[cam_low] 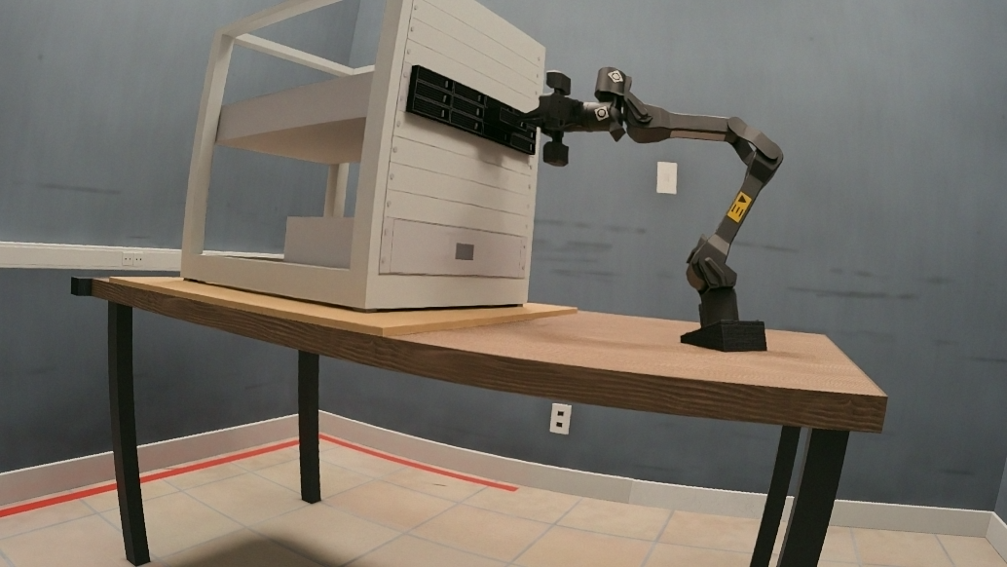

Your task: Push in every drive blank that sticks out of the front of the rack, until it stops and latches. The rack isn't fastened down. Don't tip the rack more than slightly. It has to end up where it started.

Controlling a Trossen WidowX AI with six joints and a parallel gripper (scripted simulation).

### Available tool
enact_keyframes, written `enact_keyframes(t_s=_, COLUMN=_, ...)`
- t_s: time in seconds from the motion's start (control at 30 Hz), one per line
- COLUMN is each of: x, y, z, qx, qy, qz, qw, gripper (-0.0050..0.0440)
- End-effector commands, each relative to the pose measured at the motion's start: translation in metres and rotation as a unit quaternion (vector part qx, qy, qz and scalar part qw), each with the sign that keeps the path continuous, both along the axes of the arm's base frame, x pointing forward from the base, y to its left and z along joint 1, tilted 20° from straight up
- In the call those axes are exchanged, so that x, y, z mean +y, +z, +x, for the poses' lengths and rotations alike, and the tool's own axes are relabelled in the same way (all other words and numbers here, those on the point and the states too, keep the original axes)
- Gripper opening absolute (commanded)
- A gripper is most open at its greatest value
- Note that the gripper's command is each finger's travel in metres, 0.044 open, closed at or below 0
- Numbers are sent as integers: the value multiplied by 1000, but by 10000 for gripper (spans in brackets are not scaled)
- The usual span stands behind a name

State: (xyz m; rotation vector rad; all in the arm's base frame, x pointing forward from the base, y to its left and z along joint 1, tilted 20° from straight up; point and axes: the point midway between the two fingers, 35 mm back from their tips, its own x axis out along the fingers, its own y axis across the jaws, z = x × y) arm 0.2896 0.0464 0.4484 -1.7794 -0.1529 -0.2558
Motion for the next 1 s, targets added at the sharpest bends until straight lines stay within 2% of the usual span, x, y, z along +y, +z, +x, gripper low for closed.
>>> enact_keyframes(t_s=0.0, x=0, y=10, z=-2, qx=-8, qy=2, qz=3, qw=1000, gripper=-50)
enact_keyframes(t_s=0.97, x=1, y=12, z=8, qx=-8, qy=2, qz=3, qw=1000, gripper=-50)
